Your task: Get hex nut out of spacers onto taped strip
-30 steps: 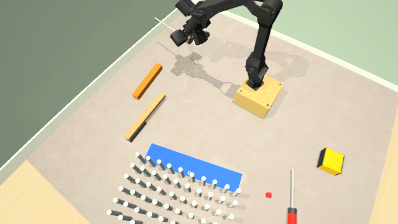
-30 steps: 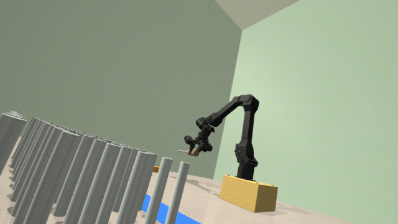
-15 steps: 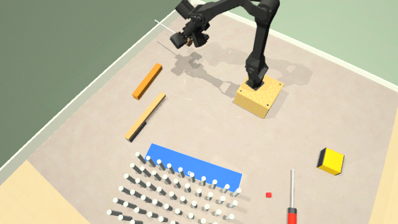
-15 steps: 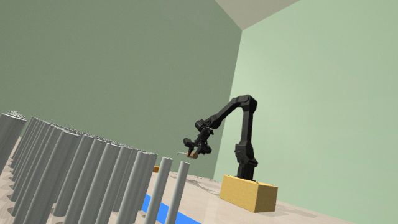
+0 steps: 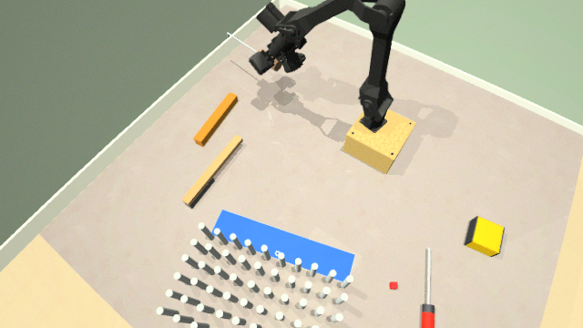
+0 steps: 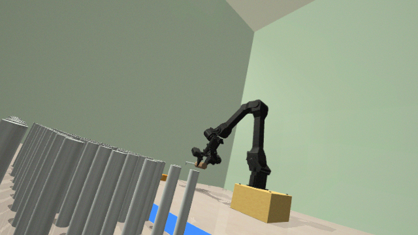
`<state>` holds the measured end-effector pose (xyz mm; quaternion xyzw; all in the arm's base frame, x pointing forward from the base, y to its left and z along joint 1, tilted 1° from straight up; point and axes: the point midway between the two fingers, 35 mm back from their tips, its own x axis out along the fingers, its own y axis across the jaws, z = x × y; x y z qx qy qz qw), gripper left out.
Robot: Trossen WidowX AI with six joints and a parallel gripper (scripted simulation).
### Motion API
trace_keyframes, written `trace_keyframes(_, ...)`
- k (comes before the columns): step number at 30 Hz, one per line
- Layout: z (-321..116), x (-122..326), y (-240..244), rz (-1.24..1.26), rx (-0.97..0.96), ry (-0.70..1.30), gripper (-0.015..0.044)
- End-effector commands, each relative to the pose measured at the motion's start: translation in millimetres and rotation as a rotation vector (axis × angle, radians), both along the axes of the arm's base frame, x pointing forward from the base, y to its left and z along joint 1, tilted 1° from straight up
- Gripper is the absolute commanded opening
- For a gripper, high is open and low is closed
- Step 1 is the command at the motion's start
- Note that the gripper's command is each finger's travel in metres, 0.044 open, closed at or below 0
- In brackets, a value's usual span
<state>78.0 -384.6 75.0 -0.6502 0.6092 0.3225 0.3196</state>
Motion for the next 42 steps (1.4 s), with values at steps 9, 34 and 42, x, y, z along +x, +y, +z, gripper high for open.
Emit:
trace_keyframes(9, -12, 0, -2, 0.000, -0.004, 0.006, 0.0000)
trace_keyframes(34, -36, 0, -3, 0.000, -0.003, 0.006, 0.0000)
trace_keyframes(42, -44, 0, -3, 0.000, -0.003, 0.006, 0.0000)
